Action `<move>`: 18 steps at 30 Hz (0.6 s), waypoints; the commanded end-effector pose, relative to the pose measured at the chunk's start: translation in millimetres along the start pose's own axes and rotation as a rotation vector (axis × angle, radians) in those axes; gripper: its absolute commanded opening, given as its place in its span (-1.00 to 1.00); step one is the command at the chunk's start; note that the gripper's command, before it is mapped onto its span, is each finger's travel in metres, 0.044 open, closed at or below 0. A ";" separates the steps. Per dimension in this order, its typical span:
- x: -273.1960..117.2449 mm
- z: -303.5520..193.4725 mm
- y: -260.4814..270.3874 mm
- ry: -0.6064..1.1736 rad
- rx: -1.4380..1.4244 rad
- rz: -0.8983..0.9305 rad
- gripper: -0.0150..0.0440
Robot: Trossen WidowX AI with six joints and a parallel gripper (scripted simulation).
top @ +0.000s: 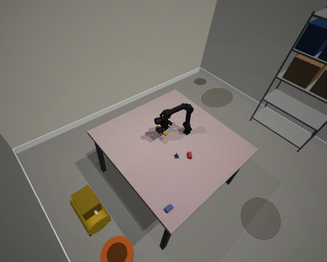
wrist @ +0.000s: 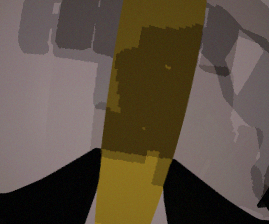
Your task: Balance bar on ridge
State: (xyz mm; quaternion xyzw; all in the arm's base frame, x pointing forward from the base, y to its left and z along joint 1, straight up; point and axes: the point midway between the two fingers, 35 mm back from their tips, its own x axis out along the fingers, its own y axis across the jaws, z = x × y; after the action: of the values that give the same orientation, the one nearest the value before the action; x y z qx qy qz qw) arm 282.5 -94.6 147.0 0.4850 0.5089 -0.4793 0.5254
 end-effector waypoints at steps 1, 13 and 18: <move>-1.9 -9.0 8.5 0.002 -0.043 0.004 -0.49; -4.0 -42.7 30.6 0.005 -0.178 0.006 -0.49; -4.8 -58.0 38.4 0.006 -0.234 0.007 -0.49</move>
State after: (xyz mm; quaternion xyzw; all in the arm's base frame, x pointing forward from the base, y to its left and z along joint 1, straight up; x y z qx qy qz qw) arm 311.5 -42.4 152.6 0.4325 0.5527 -0.4224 0.5736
